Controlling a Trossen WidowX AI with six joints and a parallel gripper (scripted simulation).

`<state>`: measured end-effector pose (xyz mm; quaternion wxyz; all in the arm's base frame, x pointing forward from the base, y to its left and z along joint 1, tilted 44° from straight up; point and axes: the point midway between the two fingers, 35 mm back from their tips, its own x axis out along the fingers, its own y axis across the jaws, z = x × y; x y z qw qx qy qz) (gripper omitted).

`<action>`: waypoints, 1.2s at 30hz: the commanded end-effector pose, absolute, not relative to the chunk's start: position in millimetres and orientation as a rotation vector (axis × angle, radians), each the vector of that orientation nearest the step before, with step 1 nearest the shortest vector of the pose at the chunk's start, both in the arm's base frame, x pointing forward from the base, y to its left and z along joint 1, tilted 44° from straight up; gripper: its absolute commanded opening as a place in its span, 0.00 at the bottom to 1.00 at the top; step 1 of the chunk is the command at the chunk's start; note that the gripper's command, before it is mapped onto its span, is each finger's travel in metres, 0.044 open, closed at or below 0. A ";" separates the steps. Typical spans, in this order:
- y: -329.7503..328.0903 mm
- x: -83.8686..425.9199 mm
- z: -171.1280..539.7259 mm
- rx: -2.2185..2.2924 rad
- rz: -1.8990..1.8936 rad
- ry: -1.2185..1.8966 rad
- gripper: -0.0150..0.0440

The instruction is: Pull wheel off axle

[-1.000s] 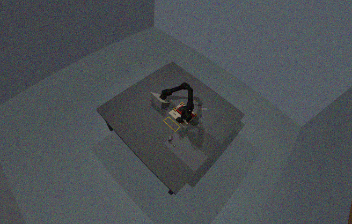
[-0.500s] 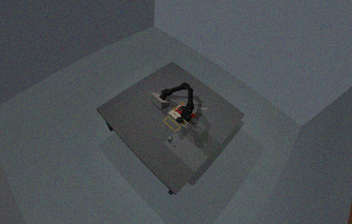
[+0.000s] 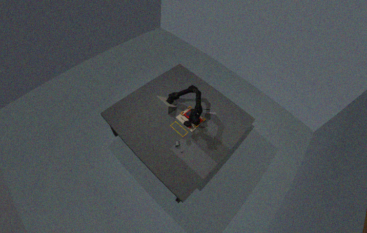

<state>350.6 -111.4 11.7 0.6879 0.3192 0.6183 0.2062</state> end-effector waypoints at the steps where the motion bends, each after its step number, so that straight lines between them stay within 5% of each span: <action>1: -114.3 350.5 13.7 0.709 0.460 1.381 0.25; 36: -122.1 348.5 22.0 0.710 0.459 1.380 0.25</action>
